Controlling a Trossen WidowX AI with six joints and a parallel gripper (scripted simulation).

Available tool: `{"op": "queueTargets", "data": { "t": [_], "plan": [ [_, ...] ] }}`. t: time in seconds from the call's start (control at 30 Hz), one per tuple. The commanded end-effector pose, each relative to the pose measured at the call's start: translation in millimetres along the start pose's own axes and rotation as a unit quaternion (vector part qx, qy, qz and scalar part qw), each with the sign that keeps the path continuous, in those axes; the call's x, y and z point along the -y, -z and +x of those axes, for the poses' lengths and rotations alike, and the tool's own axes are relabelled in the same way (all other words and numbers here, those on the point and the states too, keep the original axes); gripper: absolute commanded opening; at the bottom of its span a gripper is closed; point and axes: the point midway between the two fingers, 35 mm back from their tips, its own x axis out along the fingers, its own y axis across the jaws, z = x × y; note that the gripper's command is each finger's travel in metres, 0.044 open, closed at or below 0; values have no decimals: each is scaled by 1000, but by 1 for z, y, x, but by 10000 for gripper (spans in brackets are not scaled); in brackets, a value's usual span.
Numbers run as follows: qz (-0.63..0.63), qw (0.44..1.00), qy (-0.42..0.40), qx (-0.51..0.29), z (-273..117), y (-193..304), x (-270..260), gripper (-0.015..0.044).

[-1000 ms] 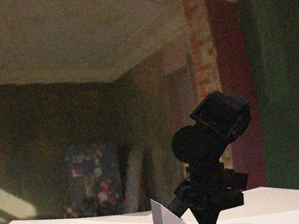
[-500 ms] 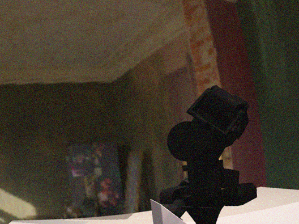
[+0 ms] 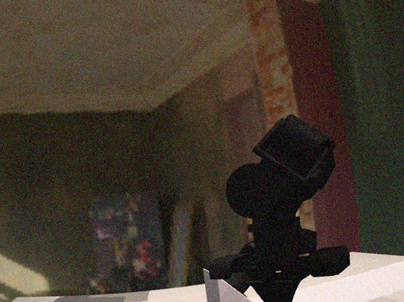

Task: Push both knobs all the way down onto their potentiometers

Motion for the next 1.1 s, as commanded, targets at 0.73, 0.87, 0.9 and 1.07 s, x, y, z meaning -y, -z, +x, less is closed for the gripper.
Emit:
{"op": "queueTargets", "data": {
  "t": [0.73,0.87,0.9,1.07],
  "plan": [
    [-3,1000,2,2,23,-1,0,0],
    [-3,1000,2,2,24,-1,0,0],
    [-3,1000,2,2,24,-1,0,0],
    [-3,1000,2,2,25,-1,0,0]
  ]
}}
